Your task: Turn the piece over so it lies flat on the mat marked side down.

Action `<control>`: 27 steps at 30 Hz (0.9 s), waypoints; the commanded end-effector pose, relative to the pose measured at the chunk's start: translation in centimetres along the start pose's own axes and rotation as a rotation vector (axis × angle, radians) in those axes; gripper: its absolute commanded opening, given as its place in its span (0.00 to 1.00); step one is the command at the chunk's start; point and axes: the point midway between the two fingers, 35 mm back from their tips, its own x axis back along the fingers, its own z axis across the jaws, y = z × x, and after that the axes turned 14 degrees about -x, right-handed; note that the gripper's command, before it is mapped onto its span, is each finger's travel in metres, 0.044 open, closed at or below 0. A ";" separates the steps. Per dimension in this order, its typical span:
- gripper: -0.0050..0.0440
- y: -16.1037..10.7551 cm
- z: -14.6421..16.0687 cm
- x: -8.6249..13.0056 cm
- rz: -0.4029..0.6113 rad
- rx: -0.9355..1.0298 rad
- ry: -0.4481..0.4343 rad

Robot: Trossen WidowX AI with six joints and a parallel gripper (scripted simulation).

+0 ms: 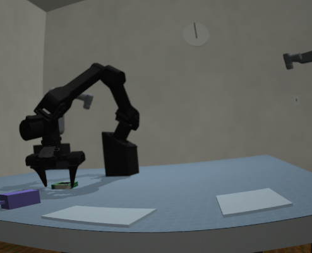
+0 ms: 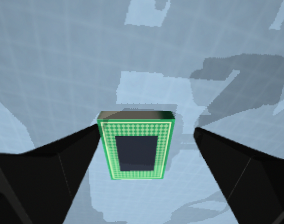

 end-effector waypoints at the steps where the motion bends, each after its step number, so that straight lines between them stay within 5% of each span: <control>1: 1.00 -0.2 -0.2 -0.5 0.009 -0.008 -0.001; 27: 1.00 -0.1 -0.2 -0.4 0.008 -0.007 0.000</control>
